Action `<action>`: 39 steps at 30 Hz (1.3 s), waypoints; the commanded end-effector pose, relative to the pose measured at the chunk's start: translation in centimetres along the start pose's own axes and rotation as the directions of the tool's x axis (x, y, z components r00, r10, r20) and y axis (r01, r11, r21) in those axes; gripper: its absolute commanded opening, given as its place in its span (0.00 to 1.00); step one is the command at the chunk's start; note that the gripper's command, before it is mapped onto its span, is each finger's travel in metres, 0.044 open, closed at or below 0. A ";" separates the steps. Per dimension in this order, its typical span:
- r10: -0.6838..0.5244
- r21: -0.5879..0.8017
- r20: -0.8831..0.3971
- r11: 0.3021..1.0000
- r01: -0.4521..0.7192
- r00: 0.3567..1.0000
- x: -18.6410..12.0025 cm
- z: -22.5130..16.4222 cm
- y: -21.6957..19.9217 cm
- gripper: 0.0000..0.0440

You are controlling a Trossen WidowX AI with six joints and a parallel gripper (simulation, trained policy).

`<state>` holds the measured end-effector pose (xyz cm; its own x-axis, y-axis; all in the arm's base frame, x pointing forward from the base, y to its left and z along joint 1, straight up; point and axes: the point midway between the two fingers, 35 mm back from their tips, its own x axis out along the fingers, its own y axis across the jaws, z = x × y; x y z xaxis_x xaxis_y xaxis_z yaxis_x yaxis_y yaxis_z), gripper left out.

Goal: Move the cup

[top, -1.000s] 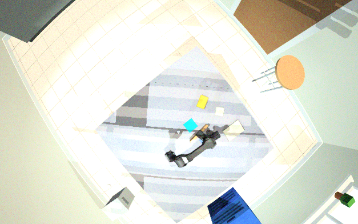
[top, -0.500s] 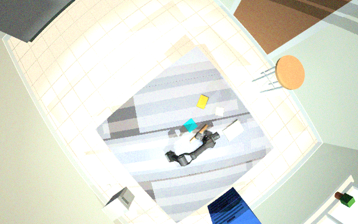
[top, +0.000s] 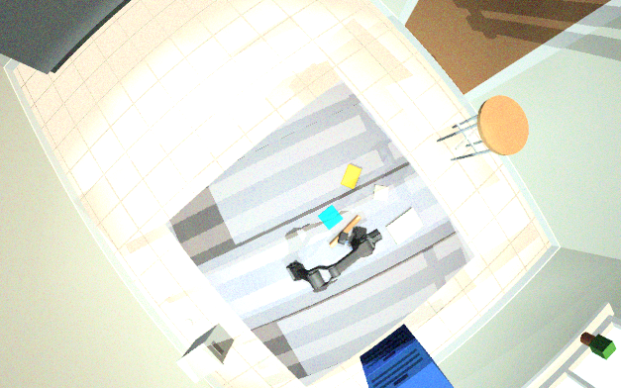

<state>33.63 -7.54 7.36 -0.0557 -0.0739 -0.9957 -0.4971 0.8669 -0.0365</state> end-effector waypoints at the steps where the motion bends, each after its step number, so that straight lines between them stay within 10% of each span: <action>1: -0.013 -0.024 0.026 1.000 0.013 1.000 -1.4 0.5 0.1 0.00; 39: -0.055 -0.228 0.186 0.969 0.097 0.981 -7.9 7.9 9.8 0.00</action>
<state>36.03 4.58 13.92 0.1190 -0.0371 -0.9922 -0.6799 0.7252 -0.1086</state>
